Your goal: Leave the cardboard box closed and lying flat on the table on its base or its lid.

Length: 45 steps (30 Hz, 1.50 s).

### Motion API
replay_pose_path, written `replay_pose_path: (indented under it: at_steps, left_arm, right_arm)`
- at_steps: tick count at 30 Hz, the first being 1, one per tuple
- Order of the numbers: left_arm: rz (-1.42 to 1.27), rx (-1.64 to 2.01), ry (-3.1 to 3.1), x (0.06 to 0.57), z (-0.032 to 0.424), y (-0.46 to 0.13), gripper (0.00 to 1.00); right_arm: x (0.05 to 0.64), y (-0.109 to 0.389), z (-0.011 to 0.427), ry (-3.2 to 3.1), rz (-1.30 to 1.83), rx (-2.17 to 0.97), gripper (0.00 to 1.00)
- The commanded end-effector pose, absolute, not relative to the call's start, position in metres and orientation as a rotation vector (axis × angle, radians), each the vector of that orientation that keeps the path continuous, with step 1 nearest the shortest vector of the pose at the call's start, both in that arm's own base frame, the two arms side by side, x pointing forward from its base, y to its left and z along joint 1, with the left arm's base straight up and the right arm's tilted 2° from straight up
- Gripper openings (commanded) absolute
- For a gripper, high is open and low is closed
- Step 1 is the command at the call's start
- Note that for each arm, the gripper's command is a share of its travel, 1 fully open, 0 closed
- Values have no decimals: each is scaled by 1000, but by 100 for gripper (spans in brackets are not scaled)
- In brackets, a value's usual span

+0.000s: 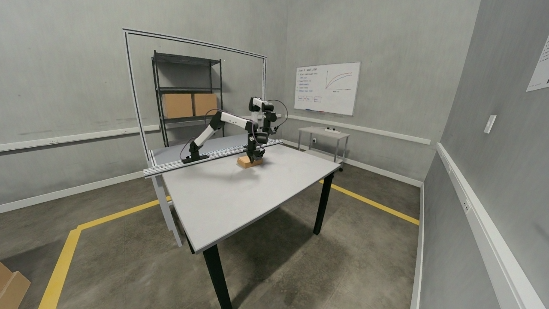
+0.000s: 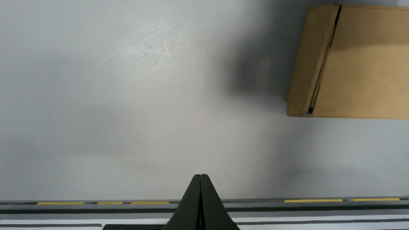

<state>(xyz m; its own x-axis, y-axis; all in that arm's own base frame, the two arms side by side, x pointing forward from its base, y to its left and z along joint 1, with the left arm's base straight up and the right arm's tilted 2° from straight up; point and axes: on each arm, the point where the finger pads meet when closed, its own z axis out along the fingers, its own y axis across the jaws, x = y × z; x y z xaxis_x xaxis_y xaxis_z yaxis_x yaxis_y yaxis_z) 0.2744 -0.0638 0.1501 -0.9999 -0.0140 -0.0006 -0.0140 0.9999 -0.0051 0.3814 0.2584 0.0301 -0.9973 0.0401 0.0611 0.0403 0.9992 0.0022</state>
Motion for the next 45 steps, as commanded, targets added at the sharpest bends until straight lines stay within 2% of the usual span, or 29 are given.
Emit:
replay_pose_path:
  at_steps: [1,13,20,26,28,45]
  left_arm:
    - [1,-32,3131,274,154,-63,1]
    - [1,-32,3131,274,154,-63,1]
    - [1,-32,3131,274,154,-63,1]
    - [1,-32,3131,274,154,-63,1]
    - [1,-32,3131,274,154,-63,1]
    - [-1,-24,2891,260,138,-111,1]
  right_arm:
    - [391,263,45,-3143,-77,-80,1]
    - [385,260,-4,-3085,-13,-79,1]
    - [383,260,-17,-3082,-10,-78,1]
    - [383,261,-12,-3094,-23,-79,1]
    - [388,267,15,-3144,-80,-74,1]
    - [391,264,17,-3151,-86,-86,1]
